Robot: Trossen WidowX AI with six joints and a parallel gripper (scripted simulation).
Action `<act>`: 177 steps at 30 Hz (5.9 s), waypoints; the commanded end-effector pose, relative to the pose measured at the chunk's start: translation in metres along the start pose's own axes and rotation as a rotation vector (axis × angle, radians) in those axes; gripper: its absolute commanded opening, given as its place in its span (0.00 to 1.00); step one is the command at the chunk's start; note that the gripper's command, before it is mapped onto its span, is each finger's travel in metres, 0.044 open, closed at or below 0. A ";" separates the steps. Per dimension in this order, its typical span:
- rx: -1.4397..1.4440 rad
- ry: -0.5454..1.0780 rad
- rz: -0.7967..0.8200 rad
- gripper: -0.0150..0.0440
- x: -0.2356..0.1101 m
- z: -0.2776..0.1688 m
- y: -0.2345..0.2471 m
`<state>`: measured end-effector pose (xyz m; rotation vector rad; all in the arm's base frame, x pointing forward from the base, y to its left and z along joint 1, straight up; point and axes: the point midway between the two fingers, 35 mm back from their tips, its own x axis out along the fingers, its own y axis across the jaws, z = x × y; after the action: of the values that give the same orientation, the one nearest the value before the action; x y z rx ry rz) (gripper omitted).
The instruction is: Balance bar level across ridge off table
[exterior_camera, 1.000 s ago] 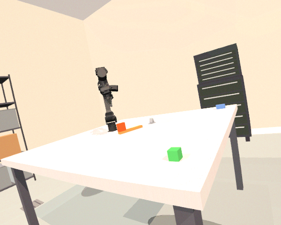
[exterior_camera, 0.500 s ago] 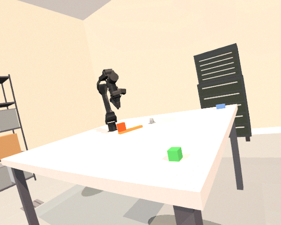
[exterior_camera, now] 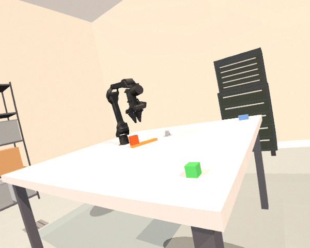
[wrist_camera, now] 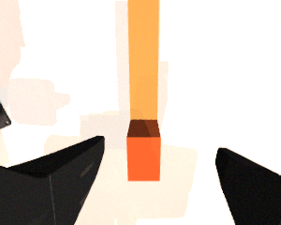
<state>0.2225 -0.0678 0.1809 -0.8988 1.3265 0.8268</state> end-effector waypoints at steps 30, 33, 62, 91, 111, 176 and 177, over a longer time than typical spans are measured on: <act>-0.080 0.022 0.053 0.79 0.113 0.014 0.015; -0.080 0.022 0.053 0.79 0.117 0.014 0.015; -0.083 0.018 0.054 0.61 0.136 0.014 0.017; -0.082 0.020 0.053 0.25 0.093 0.016 0.009; -0.080 0.022 0.053 0.25 0.043 0.016 0.011; -0.177 0.003 0.055 0.25 0.039 0.224 0.033; -0.179 0.003 0.055 0.25 0.039 0.227 0.034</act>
<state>0.2929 0.1413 0.1443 -1.0006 1.3055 1.0021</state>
